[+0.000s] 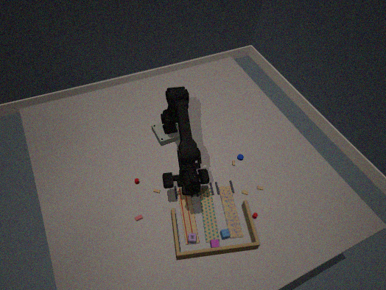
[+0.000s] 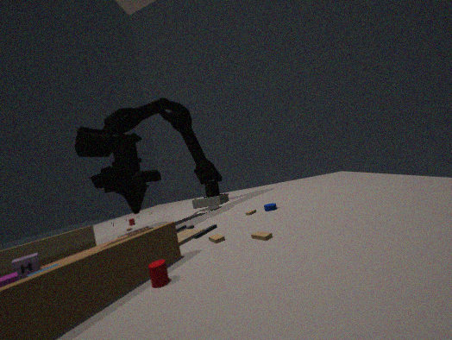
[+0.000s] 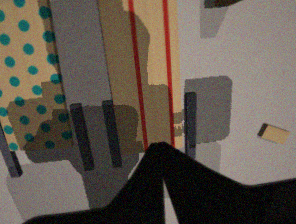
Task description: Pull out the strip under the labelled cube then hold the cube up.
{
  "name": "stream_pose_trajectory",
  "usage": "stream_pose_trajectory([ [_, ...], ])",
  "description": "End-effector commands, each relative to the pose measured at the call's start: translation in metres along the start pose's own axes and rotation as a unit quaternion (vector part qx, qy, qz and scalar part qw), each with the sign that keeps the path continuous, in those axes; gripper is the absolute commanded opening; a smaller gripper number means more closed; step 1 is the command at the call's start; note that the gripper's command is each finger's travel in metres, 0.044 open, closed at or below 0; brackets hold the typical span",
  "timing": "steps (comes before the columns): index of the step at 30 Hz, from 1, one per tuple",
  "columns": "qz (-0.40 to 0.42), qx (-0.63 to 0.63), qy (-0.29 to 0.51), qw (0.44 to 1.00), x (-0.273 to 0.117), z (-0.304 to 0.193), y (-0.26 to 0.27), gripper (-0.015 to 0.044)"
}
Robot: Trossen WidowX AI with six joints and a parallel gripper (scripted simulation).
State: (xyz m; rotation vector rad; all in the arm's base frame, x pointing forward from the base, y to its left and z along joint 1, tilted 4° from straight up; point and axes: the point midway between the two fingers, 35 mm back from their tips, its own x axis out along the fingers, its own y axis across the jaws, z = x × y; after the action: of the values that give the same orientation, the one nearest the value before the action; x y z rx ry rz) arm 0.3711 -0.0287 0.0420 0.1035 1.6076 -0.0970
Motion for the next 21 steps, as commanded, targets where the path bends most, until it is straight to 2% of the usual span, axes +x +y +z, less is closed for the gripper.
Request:
stream_pose_trajectory([
  [1, -0.001, 0.002, 0.0, 1.0, 0.007, 0.0, 0.0, 0.0],
  [21, -0.001, 0.002, 0.0, 1.0, 0.039, -0.003, 0.001, 0.0],
])
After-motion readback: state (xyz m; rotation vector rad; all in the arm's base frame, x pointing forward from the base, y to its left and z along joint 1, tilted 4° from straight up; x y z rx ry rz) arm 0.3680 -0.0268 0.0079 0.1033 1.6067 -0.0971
